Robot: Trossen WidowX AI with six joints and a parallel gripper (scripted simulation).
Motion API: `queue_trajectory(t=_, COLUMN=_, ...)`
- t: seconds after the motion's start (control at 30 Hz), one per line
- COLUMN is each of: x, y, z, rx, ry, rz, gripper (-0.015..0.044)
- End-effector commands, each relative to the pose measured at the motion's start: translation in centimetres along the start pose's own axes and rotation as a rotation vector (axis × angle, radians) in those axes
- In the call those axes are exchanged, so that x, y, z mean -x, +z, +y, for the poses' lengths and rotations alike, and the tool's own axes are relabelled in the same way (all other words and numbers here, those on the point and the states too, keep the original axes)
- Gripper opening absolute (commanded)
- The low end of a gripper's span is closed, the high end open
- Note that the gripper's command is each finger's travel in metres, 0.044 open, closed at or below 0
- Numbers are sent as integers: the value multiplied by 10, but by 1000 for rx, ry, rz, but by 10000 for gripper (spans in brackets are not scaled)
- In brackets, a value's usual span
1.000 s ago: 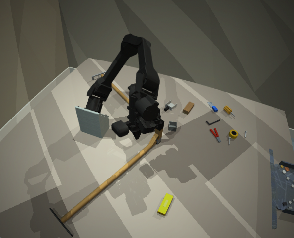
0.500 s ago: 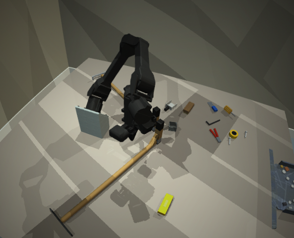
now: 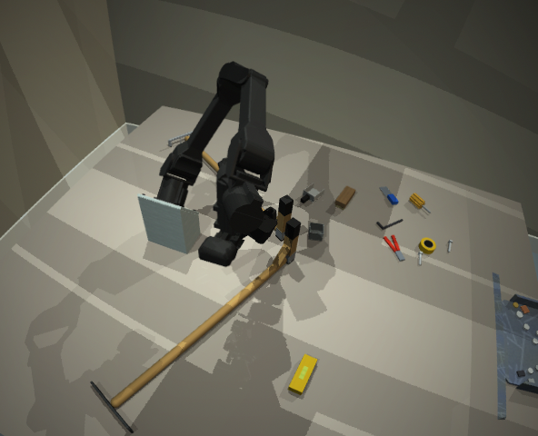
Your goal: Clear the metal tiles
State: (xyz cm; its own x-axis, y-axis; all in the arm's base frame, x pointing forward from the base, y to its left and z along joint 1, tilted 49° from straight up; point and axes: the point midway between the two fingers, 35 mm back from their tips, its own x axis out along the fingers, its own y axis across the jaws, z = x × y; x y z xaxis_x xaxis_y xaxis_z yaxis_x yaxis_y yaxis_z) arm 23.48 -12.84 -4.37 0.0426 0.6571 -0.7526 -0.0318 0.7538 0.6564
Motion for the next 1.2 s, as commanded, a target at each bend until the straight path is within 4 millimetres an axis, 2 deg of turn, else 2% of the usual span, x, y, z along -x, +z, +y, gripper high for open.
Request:
queue_trajectory(t=0.0, x=-1, y=-6, z=-5, rx=91, ry=8, rz=10, gripper=0)
queue_trajectory(t=1.17, x=-3, y=-44, z=-28, rx=811, ry=82, rz=6, gripper=0)
